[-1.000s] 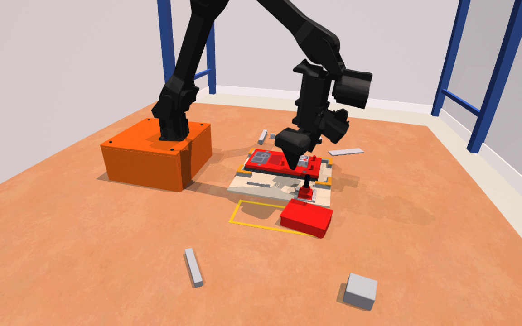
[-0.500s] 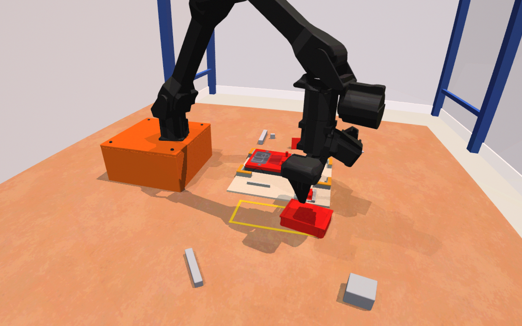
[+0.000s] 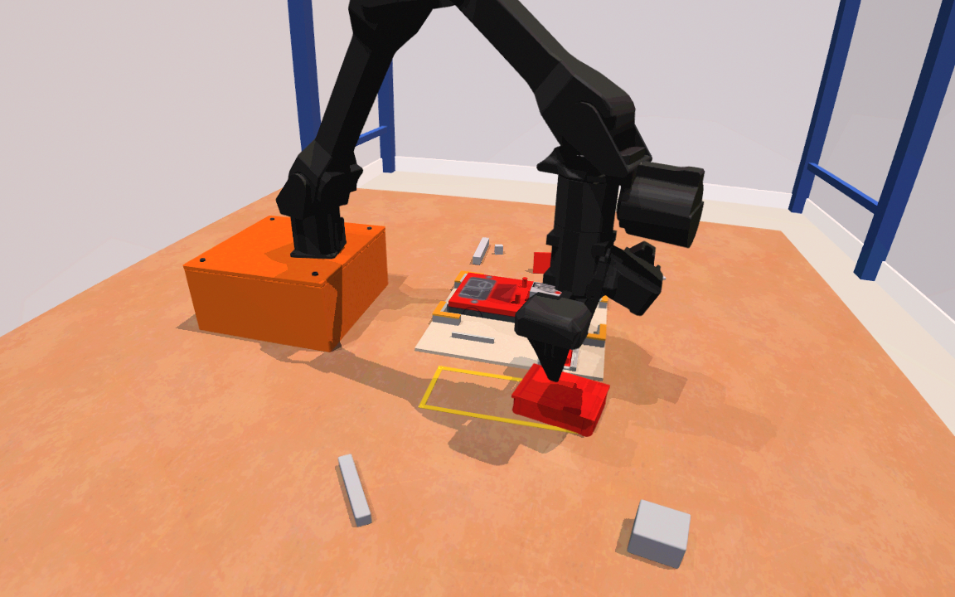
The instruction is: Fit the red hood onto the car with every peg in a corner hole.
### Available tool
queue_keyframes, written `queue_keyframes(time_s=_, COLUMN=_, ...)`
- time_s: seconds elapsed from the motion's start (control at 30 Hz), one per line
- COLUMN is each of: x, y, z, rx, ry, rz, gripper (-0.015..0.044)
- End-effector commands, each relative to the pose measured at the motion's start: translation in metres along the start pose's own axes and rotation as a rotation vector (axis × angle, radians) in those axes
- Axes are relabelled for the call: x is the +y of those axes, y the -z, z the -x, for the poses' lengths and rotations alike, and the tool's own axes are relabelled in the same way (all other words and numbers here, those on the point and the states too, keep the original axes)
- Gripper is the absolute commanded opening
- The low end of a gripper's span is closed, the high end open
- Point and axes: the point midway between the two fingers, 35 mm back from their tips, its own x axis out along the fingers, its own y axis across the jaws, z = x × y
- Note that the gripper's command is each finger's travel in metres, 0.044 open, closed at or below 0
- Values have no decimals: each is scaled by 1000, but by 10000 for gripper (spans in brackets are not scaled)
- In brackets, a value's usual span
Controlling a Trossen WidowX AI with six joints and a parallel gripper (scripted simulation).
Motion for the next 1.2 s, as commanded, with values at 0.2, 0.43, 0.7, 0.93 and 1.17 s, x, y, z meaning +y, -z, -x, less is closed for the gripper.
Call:
queue_keyframes(time_s=0.2, x=-1, y=0, z=-10, rx=4, ry=4, rz=4, gripper=440)
queue_keyframes(time_s=0.43, x=-1, y=0, z=-16, rx=5, ry=4, rz=4, gripper=440)
queue_keyframes(time_s=0.7, x=0, y=0, z=-23, rx=5, ry=4, rz=4, gripper=440)
queue_keyframes(time_s=0.93, x=0, y=1, z=-29, rx=5, ry=4, rz=4, gripper=440)
queue_keyframes(time_s=1.17, x=1, y=1, z=-34, rx=5, ry=4, rz=4, gripper=440)
